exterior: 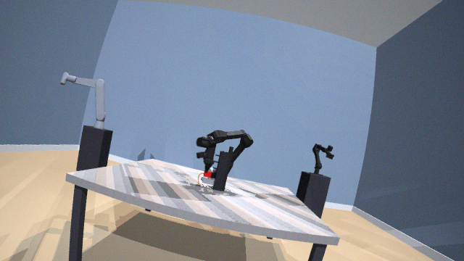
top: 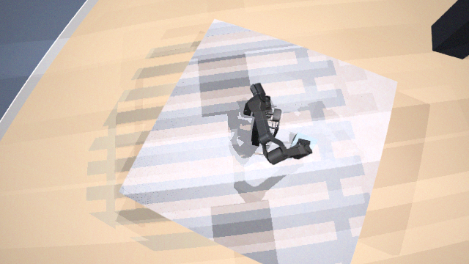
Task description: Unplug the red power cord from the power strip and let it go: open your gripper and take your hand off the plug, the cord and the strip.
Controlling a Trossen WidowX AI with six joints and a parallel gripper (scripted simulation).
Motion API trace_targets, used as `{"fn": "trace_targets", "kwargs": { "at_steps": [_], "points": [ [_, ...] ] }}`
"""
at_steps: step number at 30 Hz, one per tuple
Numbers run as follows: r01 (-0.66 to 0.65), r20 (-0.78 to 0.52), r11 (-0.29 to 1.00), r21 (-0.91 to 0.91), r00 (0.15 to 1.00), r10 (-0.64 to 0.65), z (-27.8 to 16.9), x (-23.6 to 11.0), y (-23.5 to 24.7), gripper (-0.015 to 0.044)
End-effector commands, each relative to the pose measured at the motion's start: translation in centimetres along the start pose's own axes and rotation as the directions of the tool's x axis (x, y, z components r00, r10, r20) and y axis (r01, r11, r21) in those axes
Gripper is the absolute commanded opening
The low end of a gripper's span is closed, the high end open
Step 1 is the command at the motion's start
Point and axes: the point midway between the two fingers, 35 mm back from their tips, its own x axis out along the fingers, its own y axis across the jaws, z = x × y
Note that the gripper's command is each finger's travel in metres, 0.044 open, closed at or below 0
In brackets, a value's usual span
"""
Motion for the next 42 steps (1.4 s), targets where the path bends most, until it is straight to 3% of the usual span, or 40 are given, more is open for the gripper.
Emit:
{"fn": "trace_targets", "kwargs": {
  "at_steps": [1,37,42],
  "points": [
    [-0.002,-0.001,1.000,-0.002,1.000,0.002,0.1,0.0,0.1,0.0000],
    [-0.004,0.001,1.000,0.002,1.000,0.004,5.6,-0.7,0.2,0.0000],
    [0.010,-0.010,1.000,-0.009,1.000,-0.011,4.1,-0.1,0.2,0.0131]
  ]
}}
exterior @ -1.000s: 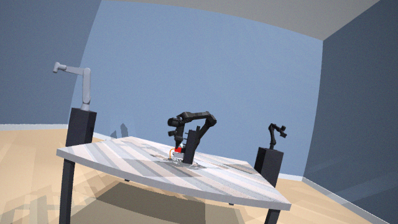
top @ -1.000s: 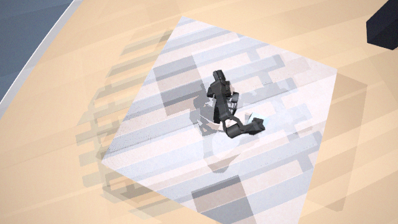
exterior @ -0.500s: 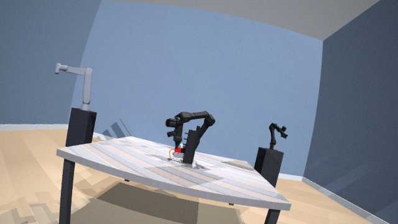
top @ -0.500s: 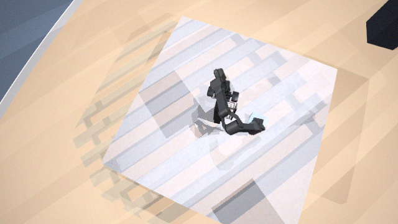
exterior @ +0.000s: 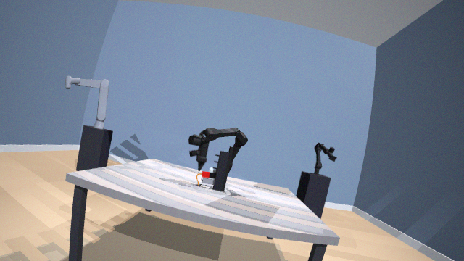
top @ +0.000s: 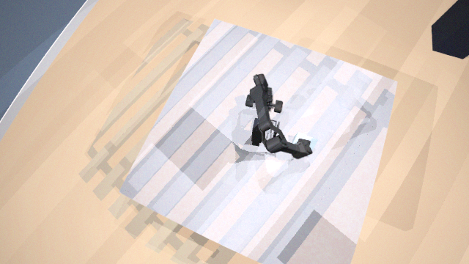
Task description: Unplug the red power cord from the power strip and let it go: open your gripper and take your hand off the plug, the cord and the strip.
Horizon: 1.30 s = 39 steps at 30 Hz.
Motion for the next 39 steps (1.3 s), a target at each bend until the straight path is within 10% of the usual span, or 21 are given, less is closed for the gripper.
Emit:
{"fn": "trace_targets", "kwargs": {
  "at_steps": [1,39],
  "points": [
    [0.005,-0.004,1.000,-0.009,1.000,-0.005,-0.4,0.3,0.1,0.0157],
    [-0.009,0.001,1.000,0.005,1.000,0.009,-3.1,-0.7,-0.1,0.0160]
  ]
}}
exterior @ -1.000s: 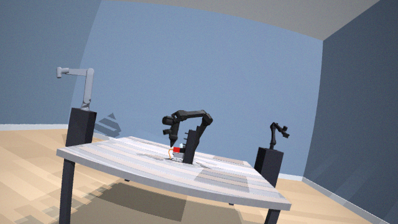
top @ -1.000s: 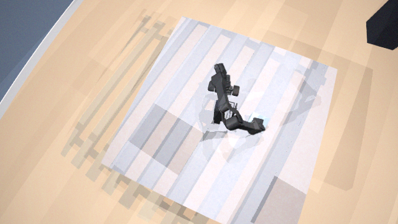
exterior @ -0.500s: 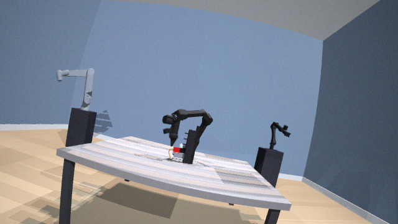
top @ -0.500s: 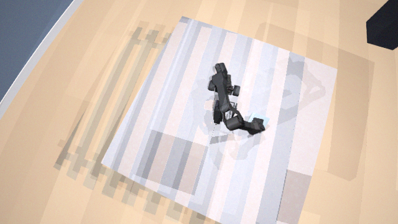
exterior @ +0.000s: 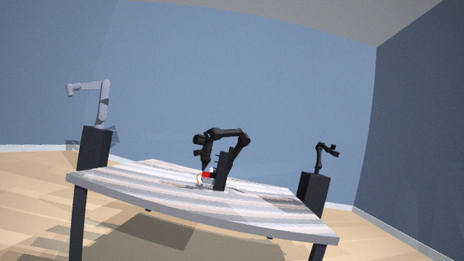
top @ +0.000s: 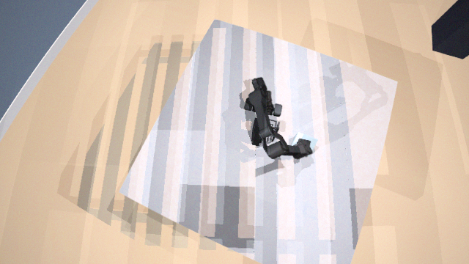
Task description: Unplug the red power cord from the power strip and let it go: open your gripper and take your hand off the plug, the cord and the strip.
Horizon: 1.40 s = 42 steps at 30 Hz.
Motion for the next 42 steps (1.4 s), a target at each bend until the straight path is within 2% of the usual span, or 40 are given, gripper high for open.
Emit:
{"fn": "trace_targets", "kwargs": {
  "at_steps": [1,26,29,38,39,42],
  "points": [
    [-0.002,-0.005,1.000,0.006,1.000,0.002,-1.0,0.1,-0.2,0.0160],
    [-0.002,-0.006,1.000,0.006,1.000,0.002,-1.5,1.3,-0.2,0.0160],
    [-0.001,0.000,1.000,-0.001,1.000,0.001,-1.4,1.0,-0.1,0.0081],
    [-0.001,0.000,1.000,-0.001,1.000,0.001,-1.4,1.0,-0.1,0.0021],
    [-0.001,0.000,1.000,-0.001,1.000,0.001,-1.4,1.0,-0.1,0.0000],
    [-0.001,0.000,1.000,-0.001,1.000,0.001,-1.1,1.0,-0.1,0.0000]
  ]
}}
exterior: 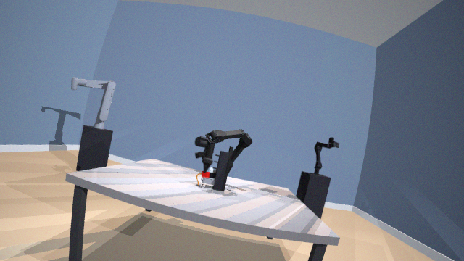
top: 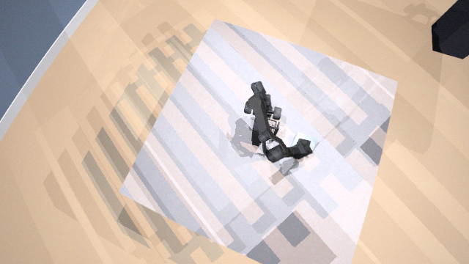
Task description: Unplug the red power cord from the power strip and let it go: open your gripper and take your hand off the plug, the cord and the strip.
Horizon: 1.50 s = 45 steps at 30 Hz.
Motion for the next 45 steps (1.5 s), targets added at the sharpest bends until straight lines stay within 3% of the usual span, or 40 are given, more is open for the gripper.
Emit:
{"fn": "trace_targets", "kwargs": {
  "at_steps": [1,22,35,39,45],
  "points": [
    [0.002,0.001,1.000,0.001,1.000,-0.002,0.4,-0.1,0.0,0.0000],
    [0.001,0.002,1.000,0.003,1.000,-0.001,3.7,-0.4,0.3,0.0000],
    [0.001,-0.003,1.000,0.007,1.000,-0.001,2.6,0.1,0.1,0.0341],
    [0.000,-0.001,1.000,0.007,1.000,0.000,4.4,-0.4,0.2,0.0440],
    [0.000,0.001,1.000,0.006,1.000,0.000,8.6,-1.2,0.1,0.0440]
  ]
}}
